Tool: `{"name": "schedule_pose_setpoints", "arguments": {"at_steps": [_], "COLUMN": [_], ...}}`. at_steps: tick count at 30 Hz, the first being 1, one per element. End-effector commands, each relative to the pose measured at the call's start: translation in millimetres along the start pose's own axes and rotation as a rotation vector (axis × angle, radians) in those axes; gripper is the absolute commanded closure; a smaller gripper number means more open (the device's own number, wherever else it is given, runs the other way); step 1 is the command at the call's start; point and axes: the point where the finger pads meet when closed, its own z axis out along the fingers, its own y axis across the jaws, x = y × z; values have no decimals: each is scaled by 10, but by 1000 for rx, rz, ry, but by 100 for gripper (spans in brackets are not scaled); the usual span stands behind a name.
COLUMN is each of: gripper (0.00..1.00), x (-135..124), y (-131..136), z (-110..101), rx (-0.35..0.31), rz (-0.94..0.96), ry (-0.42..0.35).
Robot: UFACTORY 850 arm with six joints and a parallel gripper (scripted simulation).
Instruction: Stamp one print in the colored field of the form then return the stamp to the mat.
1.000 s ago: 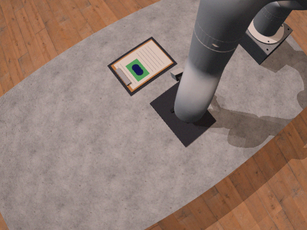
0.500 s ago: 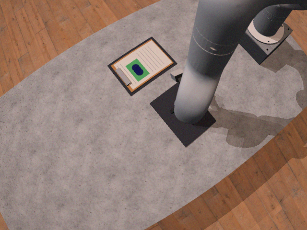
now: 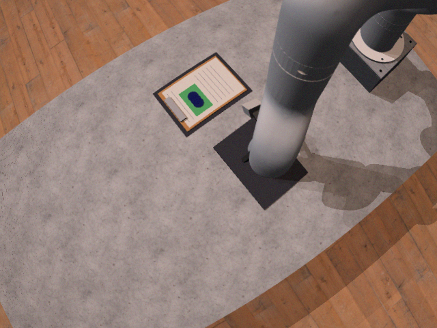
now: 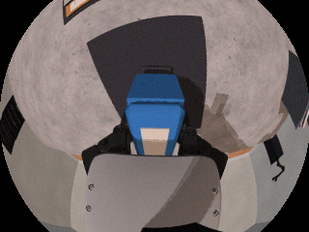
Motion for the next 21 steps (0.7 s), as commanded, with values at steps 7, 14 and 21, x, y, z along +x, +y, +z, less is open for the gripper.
{"name": "schedule_pose_setpoints", "arguments": {"at_steps": [7,14,21], "gripper": [73,13,13], "x": [-2,-2,-2], "y": [-7,-7,-7], "z": [-1,-1,-1], "rx": [9,9,9], "rz": [0,0,0], "ry": [-6,-6,-6]}}
